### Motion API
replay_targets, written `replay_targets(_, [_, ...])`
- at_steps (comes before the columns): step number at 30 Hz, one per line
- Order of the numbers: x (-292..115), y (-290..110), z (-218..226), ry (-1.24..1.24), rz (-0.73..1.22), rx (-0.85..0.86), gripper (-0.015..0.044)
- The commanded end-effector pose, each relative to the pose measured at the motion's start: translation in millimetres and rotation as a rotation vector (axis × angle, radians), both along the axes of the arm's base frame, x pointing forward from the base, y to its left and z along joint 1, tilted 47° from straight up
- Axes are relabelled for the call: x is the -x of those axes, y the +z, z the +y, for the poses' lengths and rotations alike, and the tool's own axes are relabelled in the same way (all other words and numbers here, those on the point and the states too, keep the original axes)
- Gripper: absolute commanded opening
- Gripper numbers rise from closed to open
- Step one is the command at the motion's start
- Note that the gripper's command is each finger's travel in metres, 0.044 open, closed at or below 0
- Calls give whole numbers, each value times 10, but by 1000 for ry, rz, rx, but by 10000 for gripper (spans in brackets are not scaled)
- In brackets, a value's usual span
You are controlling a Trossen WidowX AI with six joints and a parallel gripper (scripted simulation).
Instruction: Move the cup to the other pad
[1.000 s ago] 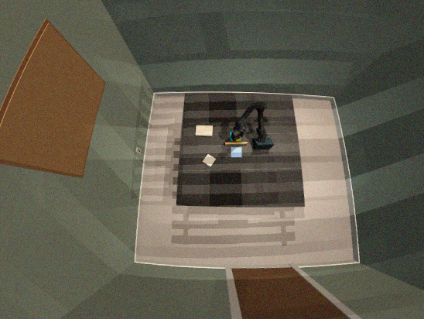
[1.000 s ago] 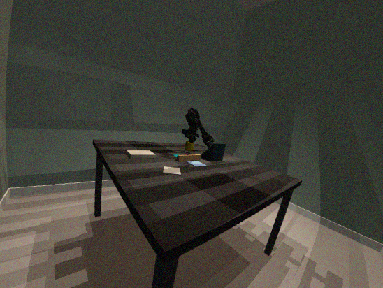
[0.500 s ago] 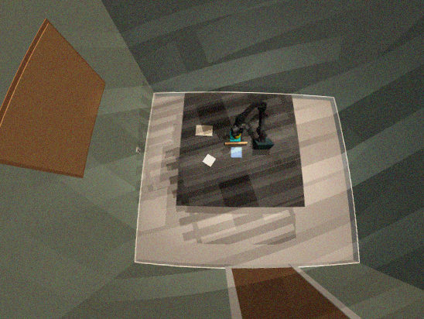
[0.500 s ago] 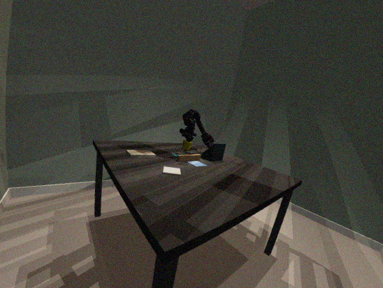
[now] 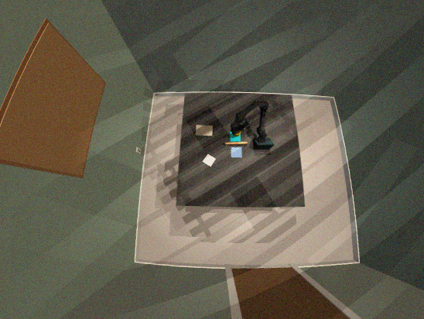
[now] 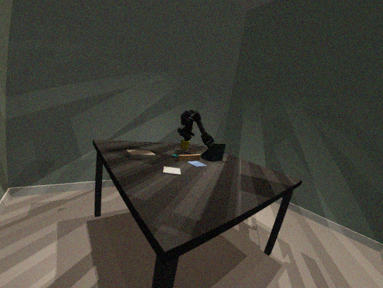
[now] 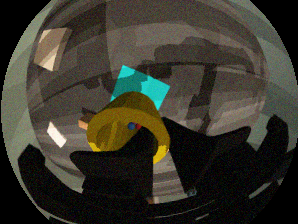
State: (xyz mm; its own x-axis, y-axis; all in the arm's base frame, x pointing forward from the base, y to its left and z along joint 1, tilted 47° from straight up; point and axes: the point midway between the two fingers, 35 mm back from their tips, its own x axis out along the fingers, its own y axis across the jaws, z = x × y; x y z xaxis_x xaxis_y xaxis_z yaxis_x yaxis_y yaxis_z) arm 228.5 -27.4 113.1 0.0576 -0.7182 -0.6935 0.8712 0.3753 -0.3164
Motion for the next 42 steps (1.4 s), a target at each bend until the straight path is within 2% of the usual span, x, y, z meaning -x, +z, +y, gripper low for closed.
replay_targets(1, [-9,-7,-36,6,-2,4,0])
replay_targets(42, [-50,-352,-404,6,-3,4,0])
